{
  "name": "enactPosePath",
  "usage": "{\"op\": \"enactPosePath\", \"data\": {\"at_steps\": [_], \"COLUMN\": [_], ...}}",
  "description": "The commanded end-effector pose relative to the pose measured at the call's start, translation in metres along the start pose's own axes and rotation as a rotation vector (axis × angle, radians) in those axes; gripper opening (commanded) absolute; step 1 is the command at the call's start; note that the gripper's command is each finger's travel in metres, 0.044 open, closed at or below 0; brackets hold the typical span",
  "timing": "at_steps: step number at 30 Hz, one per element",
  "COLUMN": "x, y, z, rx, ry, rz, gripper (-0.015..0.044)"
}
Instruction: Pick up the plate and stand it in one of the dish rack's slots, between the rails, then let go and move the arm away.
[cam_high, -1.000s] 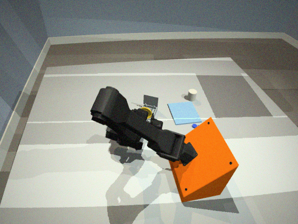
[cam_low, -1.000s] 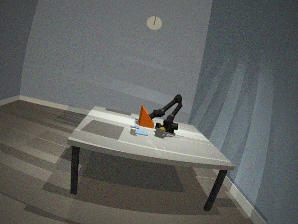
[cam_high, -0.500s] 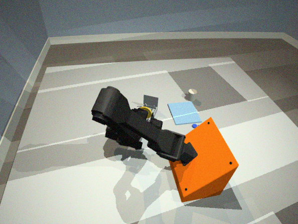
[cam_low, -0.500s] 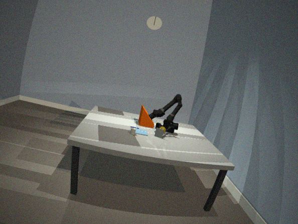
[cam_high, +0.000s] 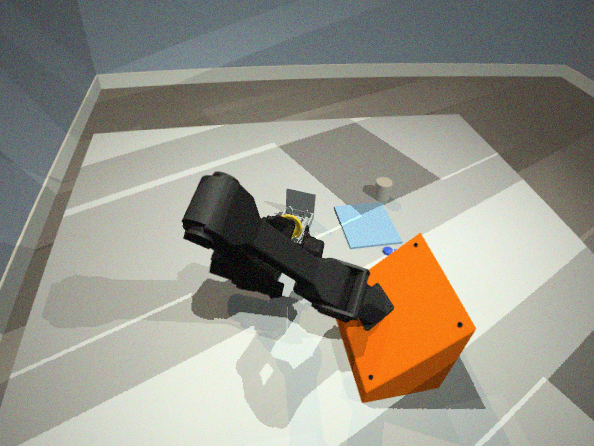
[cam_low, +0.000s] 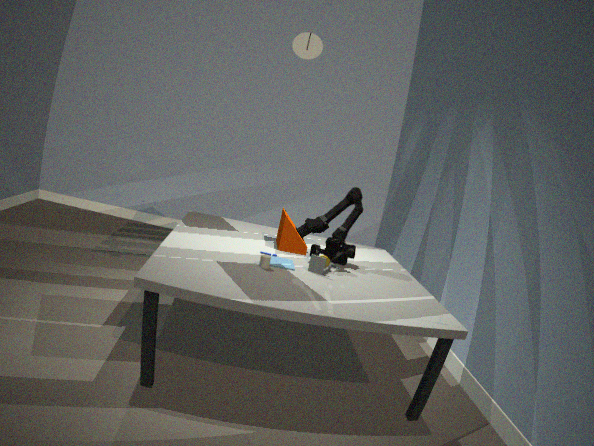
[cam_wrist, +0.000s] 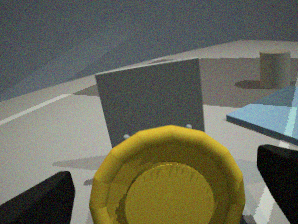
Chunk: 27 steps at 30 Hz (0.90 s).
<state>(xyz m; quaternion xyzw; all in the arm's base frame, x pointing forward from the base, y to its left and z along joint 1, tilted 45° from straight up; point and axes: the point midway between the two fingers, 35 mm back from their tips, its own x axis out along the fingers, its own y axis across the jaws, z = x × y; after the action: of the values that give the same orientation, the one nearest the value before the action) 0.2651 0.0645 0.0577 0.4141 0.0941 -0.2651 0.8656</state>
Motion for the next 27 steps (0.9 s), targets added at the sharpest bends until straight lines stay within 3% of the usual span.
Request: {"op": "enactPosePath", "data": {"at_steps": [1, 6, 18, 27], "x": [0.000, 0.001, -0.003, 0.001], "y": [0.000, 0.003, 0.010, 0.005], "z": [0.000, 0.011, 0.110, 0.116], "rx": [-0.004, -0.006, -0.039, -0.114], "ry": [0.002, 0.005, -0.005, 0.016], "rz": [-0.001, -0.008, -0.011, -0.050], "gripper": [0.0400, 0.0400, 0.0400, 0.0400]}}
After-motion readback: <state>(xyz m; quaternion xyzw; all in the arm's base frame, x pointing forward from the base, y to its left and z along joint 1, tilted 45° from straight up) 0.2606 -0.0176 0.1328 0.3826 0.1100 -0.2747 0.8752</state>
